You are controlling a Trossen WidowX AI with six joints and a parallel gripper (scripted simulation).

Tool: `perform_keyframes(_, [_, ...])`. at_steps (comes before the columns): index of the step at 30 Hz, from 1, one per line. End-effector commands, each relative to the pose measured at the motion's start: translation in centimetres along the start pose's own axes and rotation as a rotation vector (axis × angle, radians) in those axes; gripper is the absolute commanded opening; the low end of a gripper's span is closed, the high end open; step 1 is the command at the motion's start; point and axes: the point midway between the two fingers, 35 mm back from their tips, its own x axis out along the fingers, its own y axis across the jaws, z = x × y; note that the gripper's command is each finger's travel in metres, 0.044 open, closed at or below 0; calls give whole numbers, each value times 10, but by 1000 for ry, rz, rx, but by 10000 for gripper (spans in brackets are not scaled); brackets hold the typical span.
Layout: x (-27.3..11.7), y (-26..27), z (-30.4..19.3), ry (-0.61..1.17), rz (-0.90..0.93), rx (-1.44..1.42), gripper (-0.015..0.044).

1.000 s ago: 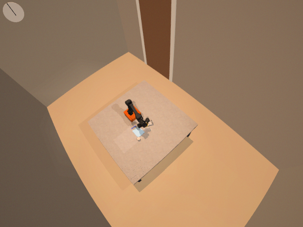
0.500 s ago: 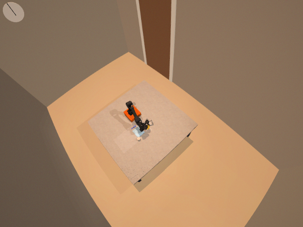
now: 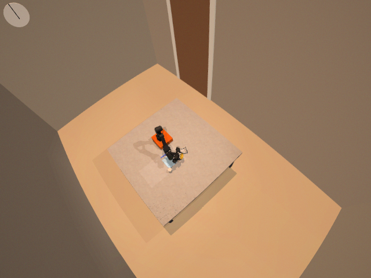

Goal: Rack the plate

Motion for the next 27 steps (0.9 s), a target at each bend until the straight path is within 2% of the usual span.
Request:
perform_keyframes(1, [0, -1, -8, -40, 50, -59, 0])
perform_keyframes(27, [-36, 29, -57, -363, 324, -608, 0])
